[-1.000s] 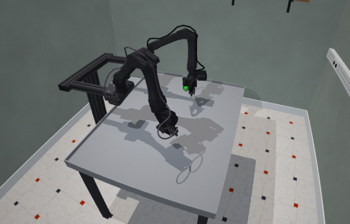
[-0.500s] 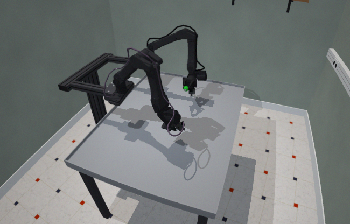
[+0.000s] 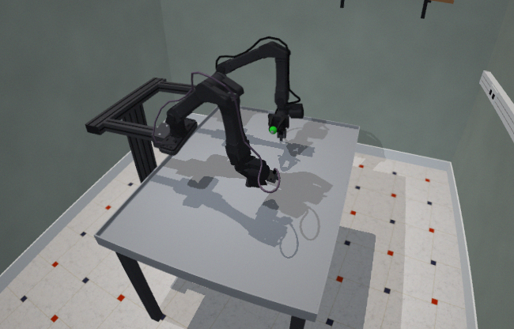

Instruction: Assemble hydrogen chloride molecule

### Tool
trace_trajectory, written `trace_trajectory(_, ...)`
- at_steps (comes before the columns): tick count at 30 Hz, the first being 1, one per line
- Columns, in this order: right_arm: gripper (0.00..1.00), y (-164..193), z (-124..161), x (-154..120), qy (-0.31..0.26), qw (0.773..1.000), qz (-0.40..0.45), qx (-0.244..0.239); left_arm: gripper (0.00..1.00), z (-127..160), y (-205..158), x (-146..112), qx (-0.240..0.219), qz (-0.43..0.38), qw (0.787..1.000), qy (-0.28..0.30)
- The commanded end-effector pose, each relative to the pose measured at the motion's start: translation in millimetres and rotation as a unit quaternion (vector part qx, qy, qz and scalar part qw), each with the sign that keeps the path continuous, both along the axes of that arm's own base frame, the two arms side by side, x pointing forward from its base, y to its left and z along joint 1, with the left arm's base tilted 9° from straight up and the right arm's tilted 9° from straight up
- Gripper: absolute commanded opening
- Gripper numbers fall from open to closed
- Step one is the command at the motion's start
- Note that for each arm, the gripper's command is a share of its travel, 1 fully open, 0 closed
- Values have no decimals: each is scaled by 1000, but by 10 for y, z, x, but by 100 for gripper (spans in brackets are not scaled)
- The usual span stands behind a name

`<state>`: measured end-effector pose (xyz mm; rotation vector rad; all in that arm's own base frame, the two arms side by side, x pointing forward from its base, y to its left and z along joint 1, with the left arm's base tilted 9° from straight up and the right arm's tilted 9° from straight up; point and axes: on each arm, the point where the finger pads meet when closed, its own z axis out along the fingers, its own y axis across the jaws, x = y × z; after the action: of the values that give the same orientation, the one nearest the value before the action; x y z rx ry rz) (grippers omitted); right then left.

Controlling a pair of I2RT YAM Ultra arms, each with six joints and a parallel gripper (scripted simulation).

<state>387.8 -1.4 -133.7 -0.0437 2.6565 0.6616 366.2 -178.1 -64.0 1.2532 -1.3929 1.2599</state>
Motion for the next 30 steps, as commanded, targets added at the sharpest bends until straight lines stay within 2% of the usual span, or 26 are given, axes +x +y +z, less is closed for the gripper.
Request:
trace_trajectory(1,0,196,128,238,-65,996,62,14,0,107,-1,32,-7,-1,1000,-13)
trace_trajectory(14,0,592,208,253,-139,975,167,45,0,107,-1,32,-7,-1,1000,-13)
trace_trajectory(30,0,1107,342,175,-246,919,296,89,0,107,-1,32,-7,-1,1000,-13)
